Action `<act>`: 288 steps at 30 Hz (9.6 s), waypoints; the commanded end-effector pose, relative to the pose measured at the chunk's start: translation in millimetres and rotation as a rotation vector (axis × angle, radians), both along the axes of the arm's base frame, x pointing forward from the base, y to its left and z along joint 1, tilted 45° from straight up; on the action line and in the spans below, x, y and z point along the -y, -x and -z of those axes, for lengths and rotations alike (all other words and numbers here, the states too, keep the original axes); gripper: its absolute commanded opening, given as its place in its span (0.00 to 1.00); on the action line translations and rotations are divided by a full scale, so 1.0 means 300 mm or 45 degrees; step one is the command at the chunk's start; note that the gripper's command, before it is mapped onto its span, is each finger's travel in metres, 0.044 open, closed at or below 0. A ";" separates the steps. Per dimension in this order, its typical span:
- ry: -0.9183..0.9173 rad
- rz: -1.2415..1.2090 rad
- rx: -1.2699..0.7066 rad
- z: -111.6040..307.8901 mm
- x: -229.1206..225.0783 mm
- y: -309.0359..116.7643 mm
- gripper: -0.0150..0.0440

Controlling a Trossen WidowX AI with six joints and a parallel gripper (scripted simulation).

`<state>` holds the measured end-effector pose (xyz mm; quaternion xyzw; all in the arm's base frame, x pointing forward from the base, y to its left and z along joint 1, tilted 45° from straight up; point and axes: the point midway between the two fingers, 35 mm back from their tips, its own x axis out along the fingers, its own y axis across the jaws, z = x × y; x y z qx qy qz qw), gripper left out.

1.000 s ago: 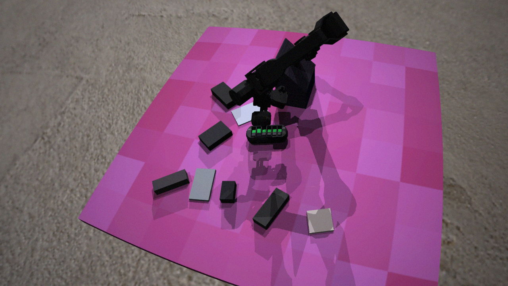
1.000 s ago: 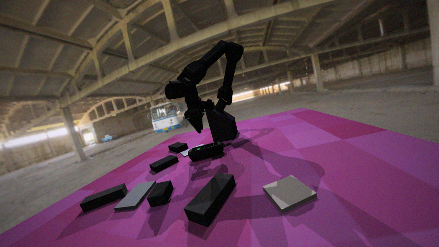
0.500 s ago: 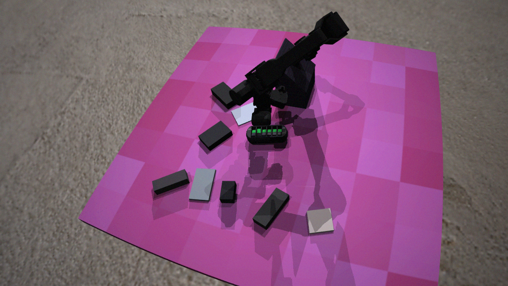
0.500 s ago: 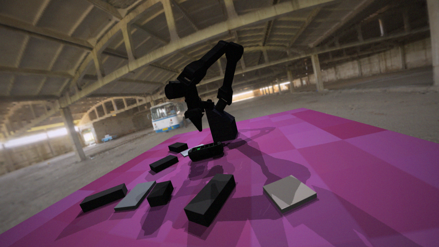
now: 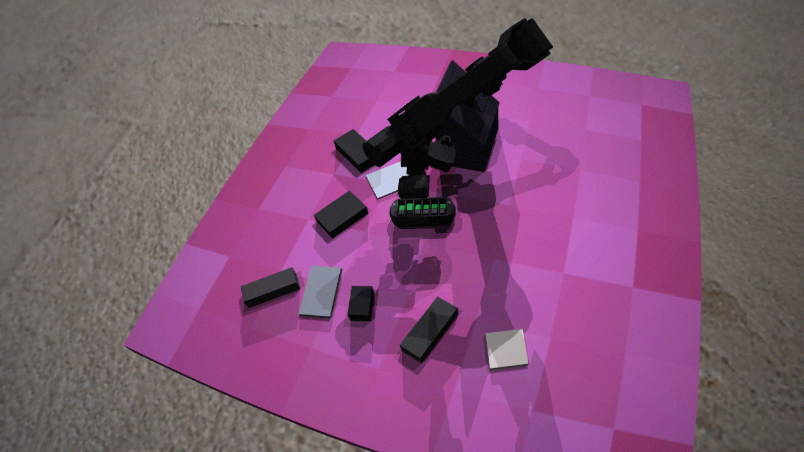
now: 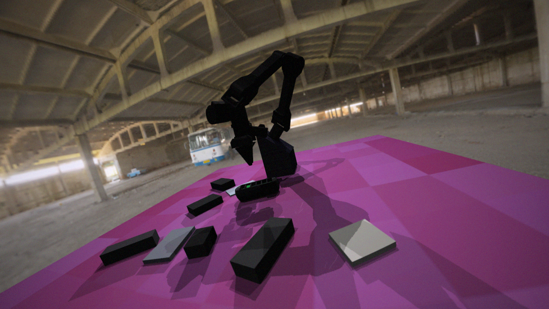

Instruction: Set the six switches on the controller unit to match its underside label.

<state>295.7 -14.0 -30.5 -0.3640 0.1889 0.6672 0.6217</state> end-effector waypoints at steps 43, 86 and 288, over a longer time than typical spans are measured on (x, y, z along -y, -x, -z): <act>-0.010 -0.026 0.015 0.184 -0.108 0.146 0.25; -0.010 -0.021 0.013 0.066 0.010 0.150 0.65; -0.004 -0.263 0.253 0.021 -0.276 -0.010 0.25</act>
